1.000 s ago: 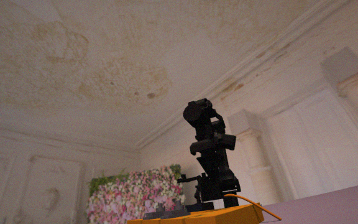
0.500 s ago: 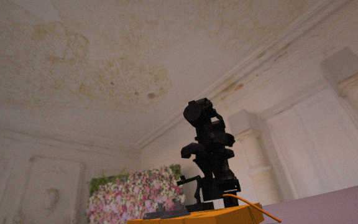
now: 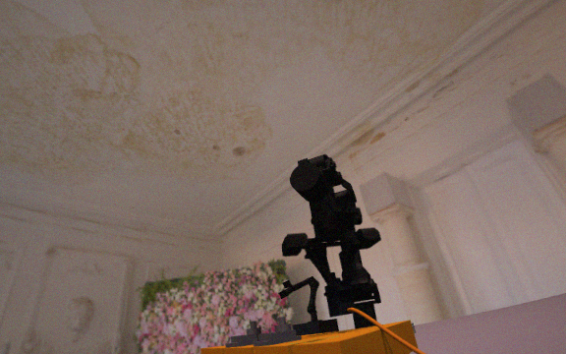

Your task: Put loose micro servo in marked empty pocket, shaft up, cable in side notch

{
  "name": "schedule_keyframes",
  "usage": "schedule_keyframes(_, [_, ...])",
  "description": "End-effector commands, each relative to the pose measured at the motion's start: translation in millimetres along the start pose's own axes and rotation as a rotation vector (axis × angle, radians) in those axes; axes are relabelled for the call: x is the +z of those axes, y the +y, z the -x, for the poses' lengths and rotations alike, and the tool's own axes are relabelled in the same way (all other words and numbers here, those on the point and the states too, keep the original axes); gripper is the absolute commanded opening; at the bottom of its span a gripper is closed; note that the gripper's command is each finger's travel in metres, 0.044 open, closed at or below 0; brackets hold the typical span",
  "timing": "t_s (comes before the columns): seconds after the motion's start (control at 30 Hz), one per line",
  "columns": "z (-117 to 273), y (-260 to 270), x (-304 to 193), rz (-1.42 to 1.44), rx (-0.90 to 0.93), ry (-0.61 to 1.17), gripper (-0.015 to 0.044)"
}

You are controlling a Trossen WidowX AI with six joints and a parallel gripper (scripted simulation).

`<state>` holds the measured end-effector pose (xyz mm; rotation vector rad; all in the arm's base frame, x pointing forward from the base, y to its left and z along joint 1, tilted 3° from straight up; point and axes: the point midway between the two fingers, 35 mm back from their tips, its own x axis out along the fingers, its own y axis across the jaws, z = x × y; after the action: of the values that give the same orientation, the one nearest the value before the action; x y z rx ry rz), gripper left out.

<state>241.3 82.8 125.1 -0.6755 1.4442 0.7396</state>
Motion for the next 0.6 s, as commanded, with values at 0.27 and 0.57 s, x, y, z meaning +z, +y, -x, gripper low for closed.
schedule_keyframes(0.27, [0.4,0.0,0.9,-0.418,0.001,-0.004,0.0])
schedule_keyframes(0.57, [0.4,0.0,0.9,-0.73,0.001,-0.004,0.0])
